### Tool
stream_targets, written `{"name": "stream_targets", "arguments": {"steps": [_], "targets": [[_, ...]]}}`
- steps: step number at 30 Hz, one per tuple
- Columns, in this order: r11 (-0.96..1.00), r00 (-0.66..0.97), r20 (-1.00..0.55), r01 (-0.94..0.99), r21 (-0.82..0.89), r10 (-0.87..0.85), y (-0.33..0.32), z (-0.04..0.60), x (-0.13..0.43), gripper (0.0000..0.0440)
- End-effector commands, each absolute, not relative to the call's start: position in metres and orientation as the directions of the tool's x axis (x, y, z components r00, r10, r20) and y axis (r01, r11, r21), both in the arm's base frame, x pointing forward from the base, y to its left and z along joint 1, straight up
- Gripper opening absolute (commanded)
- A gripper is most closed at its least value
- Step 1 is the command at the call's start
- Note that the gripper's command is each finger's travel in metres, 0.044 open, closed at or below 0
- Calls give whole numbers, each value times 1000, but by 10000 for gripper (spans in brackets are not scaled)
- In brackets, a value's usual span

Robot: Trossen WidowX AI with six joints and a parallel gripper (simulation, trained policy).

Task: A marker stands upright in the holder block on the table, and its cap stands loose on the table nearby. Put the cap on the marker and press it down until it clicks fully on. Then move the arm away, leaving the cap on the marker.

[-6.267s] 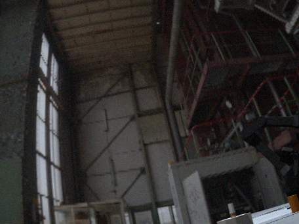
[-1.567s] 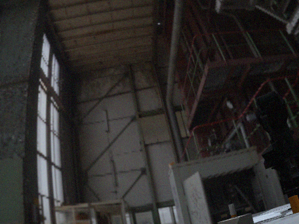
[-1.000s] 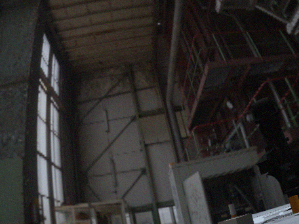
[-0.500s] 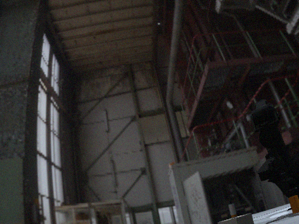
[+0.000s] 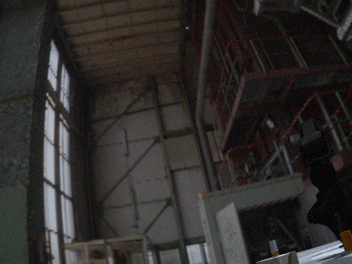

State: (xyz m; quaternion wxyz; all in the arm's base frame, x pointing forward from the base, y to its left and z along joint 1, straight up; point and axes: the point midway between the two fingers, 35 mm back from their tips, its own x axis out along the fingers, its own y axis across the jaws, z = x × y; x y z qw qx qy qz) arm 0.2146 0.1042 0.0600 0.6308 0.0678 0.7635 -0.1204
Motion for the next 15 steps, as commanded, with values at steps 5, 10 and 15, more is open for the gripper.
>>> {"name": "stream_targets", "arguments": {"steps": [5,10,15], "targets": [[967,-162,-984,231,-106,-69,101,60,216,86],[967,-110,-992,242,-81,-56,101,72,227,52],[966,-67,-997,253,-58,-43,100,87,236,44]]}}
